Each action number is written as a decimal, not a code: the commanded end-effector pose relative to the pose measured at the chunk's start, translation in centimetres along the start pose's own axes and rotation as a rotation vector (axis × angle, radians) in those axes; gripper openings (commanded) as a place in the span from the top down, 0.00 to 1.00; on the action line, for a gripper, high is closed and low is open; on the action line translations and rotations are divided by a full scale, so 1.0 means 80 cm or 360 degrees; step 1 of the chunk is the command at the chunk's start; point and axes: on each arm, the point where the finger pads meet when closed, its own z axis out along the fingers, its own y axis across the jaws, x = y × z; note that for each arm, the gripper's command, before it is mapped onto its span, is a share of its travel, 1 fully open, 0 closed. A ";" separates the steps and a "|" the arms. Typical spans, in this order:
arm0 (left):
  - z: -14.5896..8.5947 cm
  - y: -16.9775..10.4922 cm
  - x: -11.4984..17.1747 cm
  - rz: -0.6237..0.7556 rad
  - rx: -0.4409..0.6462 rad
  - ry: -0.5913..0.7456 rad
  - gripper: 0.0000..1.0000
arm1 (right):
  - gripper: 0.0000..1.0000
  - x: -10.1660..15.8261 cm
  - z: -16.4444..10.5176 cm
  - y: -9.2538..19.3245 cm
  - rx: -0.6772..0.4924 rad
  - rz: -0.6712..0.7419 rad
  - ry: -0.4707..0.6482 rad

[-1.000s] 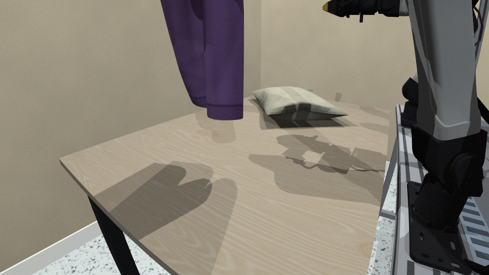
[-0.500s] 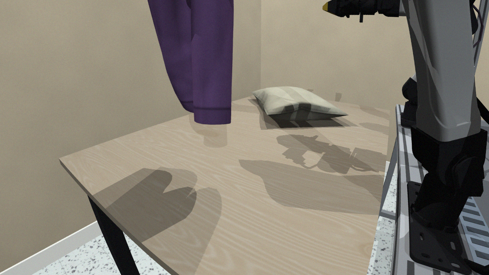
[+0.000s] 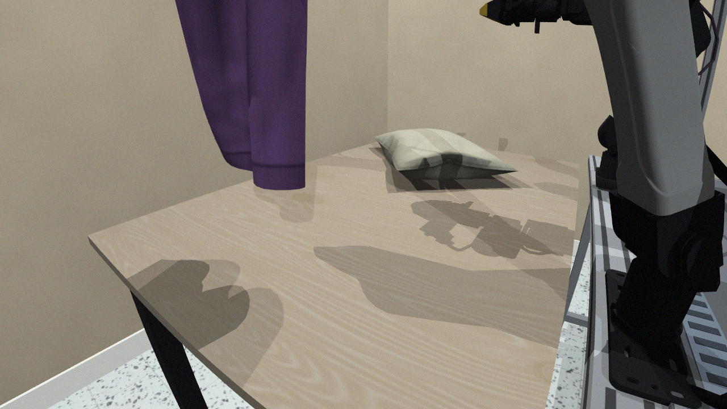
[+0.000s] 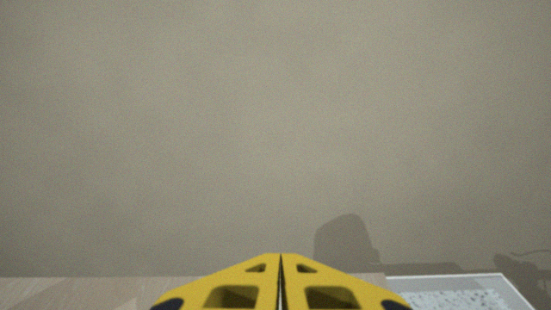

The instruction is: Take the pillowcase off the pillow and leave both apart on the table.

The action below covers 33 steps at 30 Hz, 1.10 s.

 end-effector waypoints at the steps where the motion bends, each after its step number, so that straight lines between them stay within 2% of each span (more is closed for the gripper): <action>1: -0.006 0.017 -0.005 0.0019 -0.0042 -0.0019 1.00 | 0.97 0.004 0.002 0.007 -0.0036 -0.0016 0.0029; 8: 0.001 0.015 0.001 -0.0003 -0.0019 -0.0020 1.00 | 0.97 0.004 0.002 0.007 -0.0036 -0.0016 0.0029; 12: -0.008 0.020 -0.003 0.0011 -0.0047 -0.0020 1.00 | 0.97 0.004 0.002 0.007 -0.0036 -0.0016 0.0029; 17: 0.002 -0.003 -0.010 0.0048 0.0008 -0.0030 1.00 | 0.97 0.004 0.002 0.007 -0.0036 -0.0016 0.0029; 22: 0.001 -0.015 -0.018 0.0055 0.0004 -0.0031 1.00 | 0.97 0.004 0.002 0.007 -0.0036 -0.0016 0.0029; 25: -0.001 -0.014 -0.019 0.0057 -0.0002 -0.0030 1.00 | 0.97 0.004 0.002 0.007 -0.0036 -0.0016 0.0029; 27: -0.006 0.004 -0.007 0.0020 -0.0024 -0.0023 1.00 | 0.97 0.004 0.002 0.007 -0.0036 -0.0016 0.0029; 29: 0.006 -0.021 -0.015 0.0043 0.0029 -0.0026 1.00 | 0.97 0.004 0.002 0.007 -0.0036 -0.0016 0.0029; 33: 0.016 -0.030 -0.009 0.0026 0.0074 -0.0016 1.00 | 0.97 0.004 0.002 0.007 -0.0036 -0.0016 0.0029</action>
